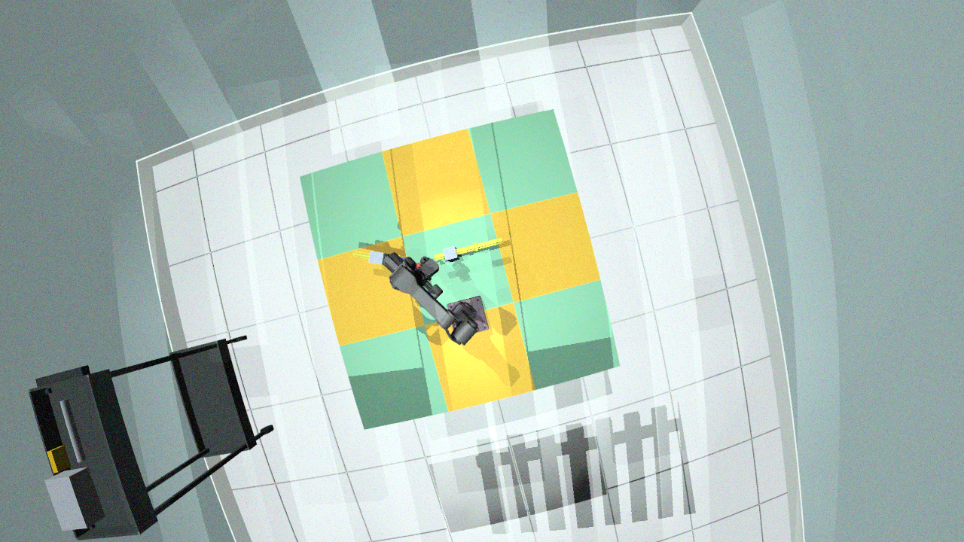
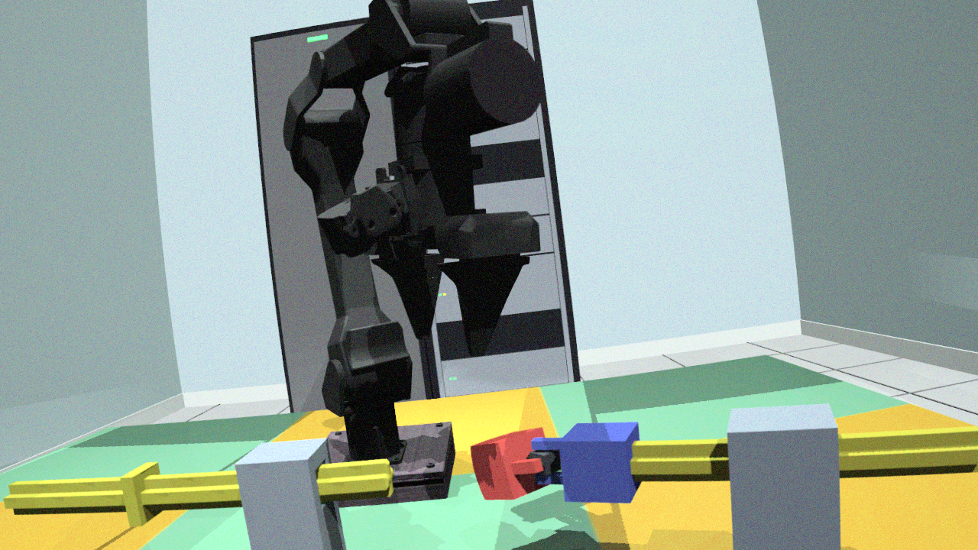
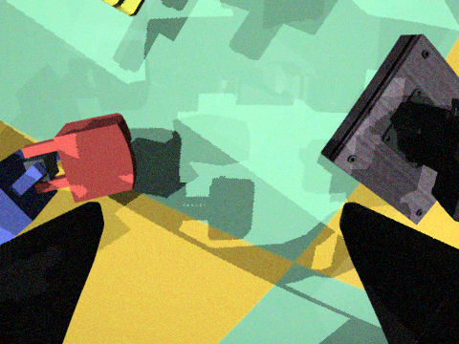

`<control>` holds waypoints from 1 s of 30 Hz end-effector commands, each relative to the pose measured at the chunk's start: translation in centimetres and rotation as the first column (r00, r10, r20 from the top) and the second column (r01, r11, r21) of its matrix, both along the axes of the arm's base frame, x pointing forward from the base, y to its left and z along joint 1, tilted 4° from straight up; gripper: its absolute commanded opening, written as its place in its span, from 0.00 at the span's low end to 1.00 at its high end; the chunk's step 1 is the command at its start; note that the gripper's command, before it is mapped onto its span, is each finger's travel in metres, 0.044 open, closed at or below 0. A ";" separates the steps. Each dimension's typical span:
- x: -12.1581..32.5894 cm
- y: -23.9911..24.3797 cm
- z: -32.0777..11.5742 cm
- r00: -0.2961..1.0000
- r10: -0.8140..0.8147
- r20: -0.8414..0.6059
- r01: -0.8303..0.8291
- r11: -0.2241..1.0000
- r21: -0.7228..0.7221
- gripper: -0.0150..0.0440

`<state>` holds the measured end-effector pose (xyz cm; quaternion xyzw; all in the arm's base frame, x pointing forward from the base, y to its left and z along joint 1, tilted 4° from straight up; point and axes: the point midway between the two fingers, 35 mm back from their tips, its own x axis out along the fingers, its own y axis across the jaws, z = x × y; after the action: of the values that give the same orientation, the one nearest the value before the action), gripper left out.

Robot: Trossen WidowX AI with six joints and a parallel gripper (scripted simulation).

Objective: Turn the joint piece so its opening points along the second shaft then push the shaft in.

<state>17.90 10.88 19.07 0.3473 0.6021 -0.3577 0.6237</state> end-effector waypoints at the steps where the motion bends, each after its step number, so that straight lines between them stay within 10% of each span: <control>1: 0.1 -0.1 -0.1 0.992 -0.126 -0.002 0.126 0.992 -0.009 1.00; 30: 0.3 0.0 -0.8 0.546 -0.838 0.022 0.838 0.544 -0.047 1.00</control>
<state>18.18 10.96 18.35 0.5596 0.3867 -0.6068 0.4112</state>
